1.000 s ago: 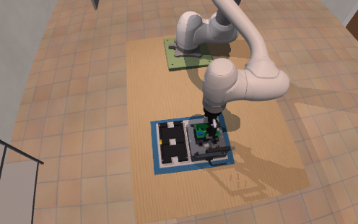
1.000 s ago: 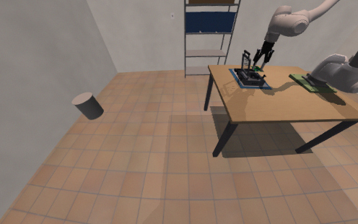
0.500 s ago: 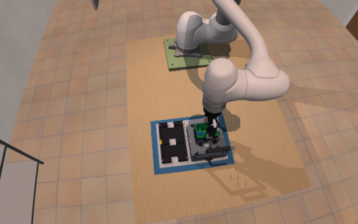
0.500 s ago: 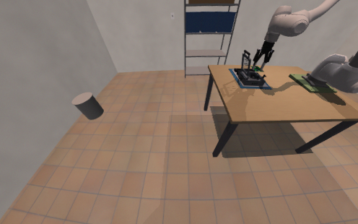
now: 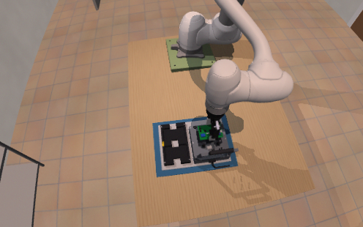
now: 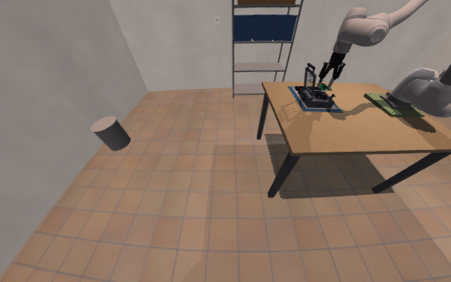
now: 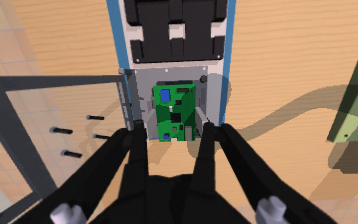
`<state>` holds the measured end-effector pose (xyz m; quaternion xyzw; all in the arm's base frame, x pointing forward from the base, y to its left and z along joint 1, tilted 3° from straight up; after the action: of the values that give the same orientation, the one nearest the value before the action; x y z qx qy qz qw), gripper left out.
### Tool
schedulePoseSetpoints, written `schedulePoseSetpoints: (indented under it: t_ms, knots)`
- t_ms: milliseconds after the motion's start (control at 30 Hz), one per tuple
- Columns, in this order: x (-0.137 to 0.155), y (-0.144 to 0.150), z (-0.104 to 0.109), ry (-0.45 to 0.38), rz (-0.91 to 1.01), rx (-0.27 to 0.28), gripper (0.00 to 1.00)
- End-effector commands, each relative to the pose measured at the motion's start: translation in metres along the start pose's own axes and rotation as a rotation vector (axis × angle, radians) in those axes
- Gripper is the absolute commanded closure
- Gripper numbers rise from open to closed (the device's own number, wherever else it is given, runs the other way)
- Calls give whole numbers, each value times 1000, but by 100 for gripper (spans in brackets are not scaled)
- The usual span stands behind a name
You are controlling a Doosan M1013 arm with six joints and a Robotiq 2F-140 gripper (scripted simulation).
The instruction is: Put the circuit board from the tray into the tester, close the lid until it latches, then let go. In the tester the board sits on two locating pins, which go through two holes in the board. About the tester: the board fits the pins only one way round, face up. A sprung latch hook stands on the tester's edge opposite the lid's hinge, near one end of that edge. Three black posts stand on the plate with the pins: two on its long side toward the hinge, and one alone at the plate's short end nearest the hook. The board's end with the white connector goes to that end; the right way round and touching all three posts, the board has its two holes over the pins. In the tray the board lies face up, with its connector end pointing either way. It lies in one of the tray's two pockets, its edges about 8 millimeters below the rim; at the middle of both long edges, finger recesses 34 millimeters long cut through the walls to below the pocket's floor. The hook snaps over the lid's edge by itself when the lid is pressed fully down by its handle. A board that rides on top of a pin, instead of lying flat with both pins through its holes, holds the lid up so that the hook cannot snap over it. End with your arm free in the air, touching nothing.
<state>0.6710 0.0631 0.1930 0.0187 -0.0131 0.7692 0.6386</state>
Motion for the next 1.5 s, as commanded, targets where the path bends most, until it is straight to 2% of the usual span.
schedulePoseSetpoints:
  t_ms: [0, 933, 1467]
  knots:
    - [0, 0, -2, 0, 0, 0, 54]
    - [0, 0, -40, 0, 0, 0, 54]
    - [0, 0, -44, 0, 0, 0, 54]
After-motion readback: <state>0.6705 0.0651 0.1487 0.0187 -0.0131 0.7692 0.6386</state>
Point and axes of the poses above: the point where the finger pads meet when closed, its own z axis back along the fingers, its own y axis across the jaws, x = y × z, the point moved 7 cm from there along z, back along the fingers, and after that the axes turned 4 degrees about z, right-handed, at the moved point
